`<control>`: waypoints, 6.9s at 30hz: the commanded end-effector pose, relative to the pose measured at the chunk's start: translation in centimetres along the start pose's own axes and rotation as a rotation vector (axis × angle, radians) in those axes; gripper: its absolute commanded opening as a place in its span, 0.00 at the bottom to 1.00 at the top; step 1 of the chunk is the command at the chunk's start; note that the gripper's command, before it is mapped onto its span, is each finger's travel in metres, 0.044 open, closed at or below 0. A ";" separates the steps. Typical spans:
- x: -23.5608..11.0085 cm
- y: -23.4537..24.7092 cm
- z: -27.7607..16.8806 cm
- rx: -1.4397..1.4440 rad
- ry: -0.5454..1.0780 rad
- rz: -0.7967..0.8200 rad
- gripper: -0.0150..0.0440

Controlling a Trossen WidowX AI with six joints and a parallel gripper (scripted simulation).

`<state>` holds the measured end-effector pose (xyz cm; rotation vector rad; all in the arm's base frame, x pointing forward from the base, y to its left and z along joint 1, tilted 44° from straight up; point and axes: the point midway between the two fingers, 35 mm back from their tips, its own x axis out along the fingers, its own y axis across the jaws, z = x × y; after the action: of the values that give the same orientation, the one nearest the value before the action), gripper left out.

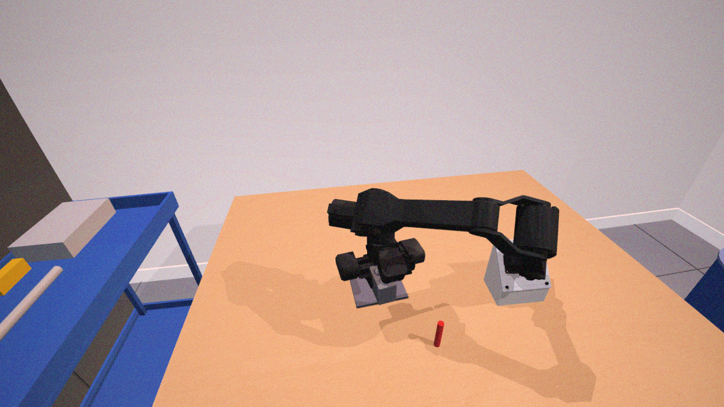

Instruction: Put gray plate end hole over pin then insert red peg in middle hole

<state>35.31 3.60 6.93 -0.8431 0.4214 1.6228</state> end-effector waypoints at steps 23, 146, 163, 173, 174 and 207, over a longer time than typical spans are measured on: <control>4.2 0.9 -7.6 -0.242 0.004 0.004 0.25; -3.5 2.8 1.1 1.079 0.014 -0.001 1.00; -3.1 6.4 8.0 2.007 0.010 -0.001 1.00; -2.6 8.7 10.7 2.520 0.010 0.004 1.00; -2.5 9.0 10.9 2.573 0.010 0.005 1.00; 0.8 9.8 11.6 2.821 0.009 0.009 1.00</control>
<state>22.63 9.23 12.88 1.2880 1.7828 -0.1662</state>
